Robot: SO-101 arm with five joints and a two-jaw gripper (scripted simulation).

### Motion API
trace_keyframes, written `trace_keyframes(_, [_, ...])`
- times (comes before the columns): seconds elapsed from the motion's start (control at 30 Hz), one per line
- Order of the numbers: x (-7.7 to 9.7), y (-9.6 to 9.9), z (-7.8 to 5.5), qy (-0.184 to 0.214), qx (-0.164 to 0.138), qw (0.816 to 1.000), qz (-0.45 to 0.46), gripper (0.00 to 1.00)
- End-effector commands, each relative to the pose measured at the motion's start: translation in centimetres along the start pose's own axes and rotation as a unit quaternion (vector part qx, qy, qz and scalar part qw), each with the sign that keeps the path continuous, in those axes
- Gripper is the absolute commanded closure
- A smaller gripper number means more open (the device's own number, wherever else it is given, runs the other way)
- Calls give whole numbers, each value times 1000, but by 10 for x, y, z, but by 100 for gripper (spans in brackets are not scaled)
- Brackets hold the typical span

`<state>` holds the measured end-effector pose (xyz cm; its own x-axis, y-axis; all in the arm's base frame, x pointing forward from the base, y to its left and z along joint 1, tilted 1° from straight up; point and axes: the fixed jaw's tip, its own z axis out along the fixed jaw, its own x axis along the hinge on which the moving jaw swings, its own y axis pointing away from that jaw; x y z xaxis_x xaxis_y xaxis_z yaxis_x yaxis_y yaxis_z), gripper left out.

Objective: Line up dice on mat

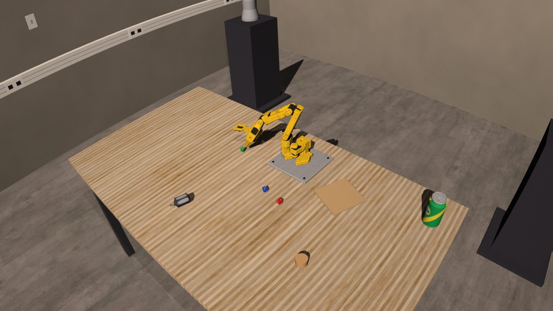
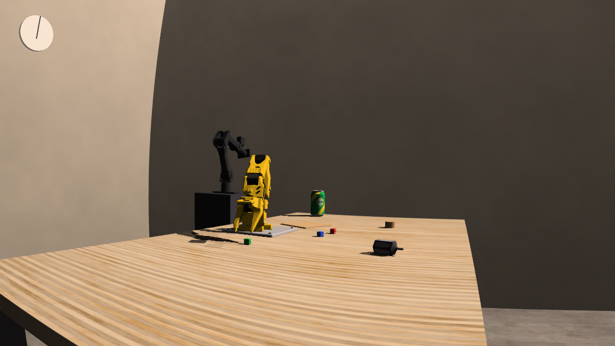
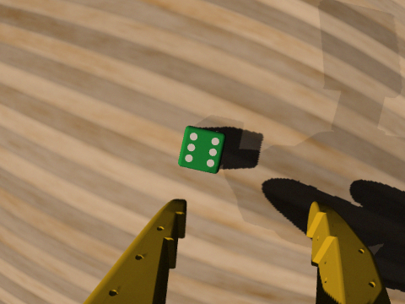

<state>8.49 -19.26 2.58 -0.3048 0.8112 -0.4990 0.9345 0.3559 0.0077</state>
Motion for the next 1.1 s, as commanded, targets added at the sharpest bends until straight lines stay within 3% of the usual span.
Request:
trace_keyframes(0.0, [6, -1, 3, 12, 1, 1000, 5, 75])
trace_keyframes(0.47, [11, 26, 0, 13, -32, 998, -52, 75])
trace_keyframes(0.6, [17, 47, -4, 14, -58, 993, -97, 75])
trace_keyframes(0.8, [35, 84, -14, 15, -108, 976, -186, 75])
trace_keyframes(0.97, [57, 114, -27, 17, -156, 950, -269, 75])
trace_keyframes(1.07, [62, 120, -30, 17, -165, 944, -285, 75])
